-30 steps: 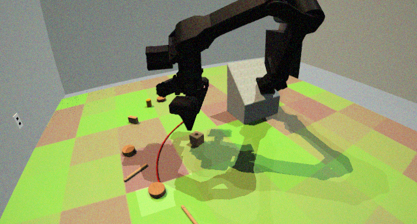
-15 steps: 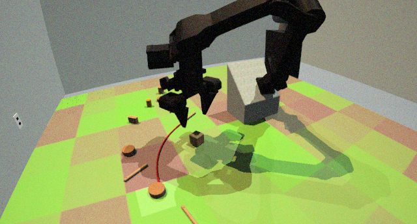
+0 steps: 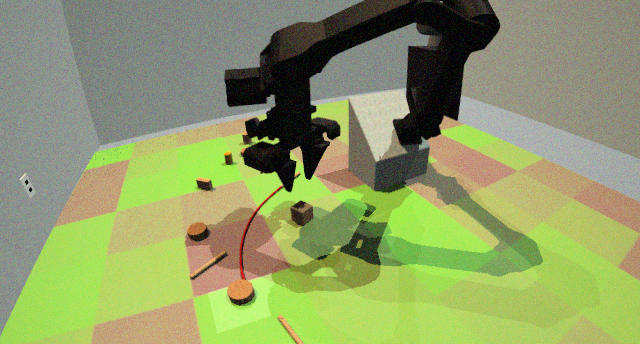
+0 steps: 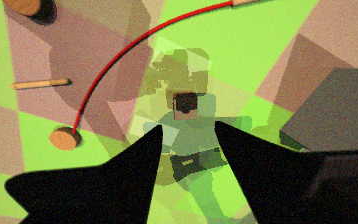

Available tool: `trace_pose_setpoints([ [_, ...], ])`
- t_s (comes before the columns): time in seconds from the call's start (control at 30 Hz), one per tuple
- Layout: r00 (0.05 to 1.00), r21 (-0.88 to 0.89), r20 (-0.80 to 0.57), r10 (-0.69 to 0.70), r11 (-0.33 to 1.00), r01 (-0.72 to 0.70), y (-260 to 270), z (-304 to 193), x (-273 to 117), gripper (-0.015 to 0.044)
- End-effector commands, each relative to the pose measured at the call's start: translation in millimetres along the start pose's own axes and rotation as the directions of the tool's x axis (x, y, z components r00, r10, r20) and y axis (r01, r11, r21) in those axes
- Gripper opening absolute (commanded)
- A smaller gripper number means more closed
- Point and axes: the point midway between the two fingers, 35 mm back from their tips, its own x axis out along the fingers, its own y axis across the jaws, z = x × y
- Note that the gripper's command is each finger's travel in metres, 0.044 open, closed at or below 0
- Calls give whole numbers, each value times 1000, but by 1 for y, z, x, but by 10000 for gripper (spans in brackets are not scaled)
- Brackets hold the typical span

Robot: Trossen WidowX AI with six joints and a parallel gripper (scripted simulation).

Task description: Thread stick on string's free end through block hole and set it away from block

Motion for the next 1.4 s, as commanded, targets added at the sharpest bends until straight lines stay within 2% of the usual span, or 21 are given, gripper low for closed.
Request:
trace_pose_setpoints([
  [0.0, 1000, 6, 1, -4, 1000, 4, -1, 0, 3, 243],
  [1.37, 1000, 5, -2, -3, 1000, 3, -1, -1, 60, 243],
])
